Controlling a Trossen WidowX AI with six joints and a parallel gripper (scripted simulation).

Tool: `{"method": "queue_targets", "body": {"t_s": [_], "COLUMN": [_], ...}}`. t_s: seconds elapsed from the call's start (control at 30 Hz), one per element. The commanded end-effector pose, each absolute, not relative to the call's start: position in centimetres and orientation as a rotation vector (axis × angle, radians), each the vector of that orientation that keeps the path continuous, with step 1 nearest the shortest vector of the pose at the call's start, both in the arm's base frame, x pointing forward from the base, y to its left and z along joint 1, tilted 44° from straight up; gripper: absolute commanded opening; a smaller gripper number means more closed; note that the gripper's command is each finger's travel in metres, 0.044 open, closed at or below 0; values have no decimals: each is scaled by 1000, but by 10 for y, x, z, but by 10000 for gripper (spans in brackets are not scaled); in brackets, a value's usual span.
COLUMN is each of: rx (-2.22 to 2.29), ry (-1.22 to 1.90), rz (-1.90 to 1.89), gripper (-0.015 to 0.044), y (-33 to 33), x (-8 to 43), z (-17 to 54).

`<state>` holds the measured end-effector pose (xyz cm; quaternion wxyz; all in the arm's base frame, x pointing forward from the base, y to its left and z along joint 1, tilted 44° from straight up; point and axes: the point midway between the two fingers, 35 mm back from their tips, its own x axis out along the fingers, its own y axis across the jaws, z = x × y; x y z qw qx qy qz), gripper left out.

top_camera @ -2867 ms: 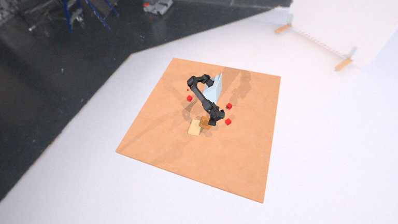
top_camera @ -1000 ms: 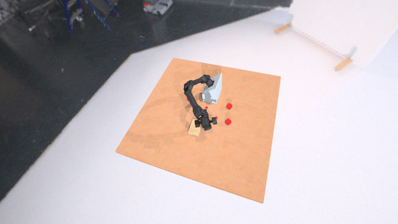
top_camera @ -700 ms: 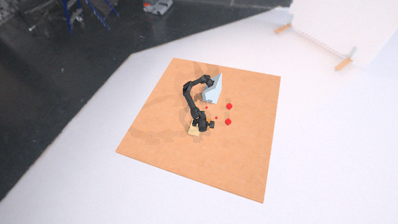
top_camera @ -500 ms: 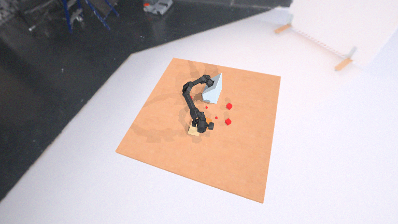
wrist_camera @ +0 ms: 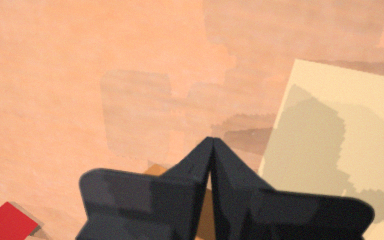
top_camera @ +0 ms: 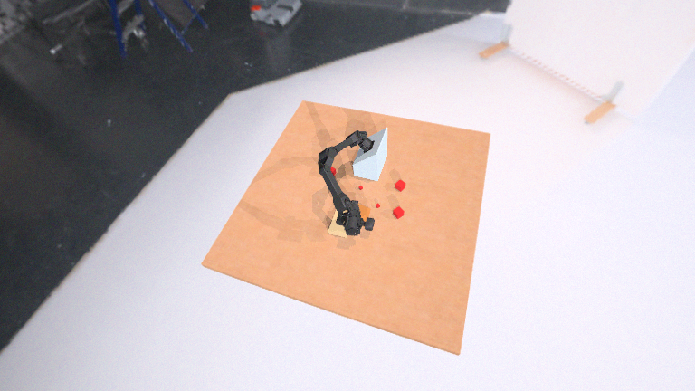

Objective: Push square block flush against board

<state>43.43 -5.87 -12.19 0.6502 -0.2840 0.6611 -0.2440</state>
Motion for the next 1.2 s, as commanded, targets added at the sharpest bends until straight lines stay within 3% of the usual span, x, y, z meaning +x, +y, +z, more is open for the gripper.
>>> {"method": "queue_targets", "body": {"t_s": [0.0, 1.17], "rx": [-650, -651], "ry": [1504, 1506], "rz": [-553, -553], "gripper": [0, 0], "y": [-59, -61], "x": [430, 393], "z": [-121, -121]}}
